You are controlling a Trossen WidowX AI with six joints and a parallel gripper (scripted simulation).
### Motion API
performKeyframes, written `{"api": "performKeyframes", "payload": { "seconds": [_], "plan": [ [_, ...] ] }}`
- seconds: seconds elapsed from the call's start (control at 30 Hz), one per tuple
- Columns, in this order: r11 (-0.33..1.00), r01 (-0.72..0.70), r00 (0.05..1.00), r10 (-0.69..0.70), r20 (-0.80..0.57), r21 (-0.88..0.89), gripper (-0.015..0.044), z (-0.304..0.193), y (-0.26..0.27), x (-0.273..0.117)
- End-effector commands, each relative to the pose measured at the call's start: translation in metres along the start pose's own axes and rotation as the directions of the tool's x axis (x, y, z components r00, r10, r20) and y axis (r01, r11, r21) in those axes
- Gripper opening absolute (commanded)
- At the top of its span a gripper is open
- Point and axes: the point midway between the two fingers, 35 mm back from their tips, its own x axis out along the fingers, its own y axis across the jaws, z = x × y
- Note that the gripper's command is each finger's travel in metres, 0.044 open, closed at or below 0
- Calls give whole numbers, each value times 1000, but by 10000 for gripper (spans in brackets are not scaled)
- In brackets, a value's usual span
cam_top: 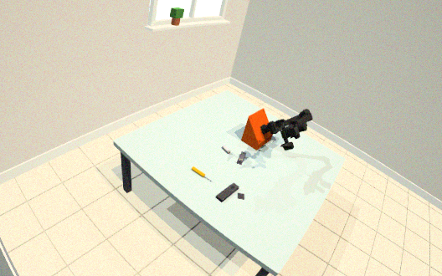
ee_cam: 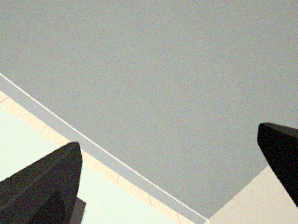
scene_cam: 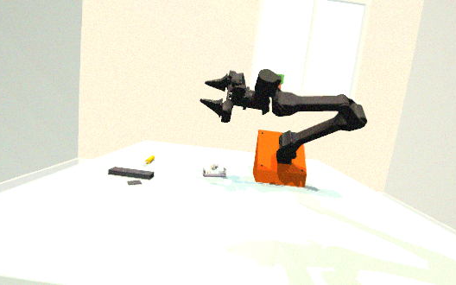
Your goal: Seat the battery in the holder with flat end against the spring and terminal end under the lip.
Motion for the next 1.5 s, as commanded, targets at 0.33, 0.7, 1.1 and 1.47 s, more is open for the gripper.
{"api": "performKeyframes", "payload": {
  "seconds": [0.33, 0.7, 1.1, 1.47],
  "plan": [
    [915, 164, 818, 81, -569, 367, 245, -145, -23, 57],
    [469, 768, 313, 317, -895, 435, 245, -306, -52, 29],
    [-136, 972, -39, 709, -704, -191, 245, -406, -53, -31],
    [-143, 969, -41, 714, -699, -203, 245, -412, -47, -31]
  ]
}}
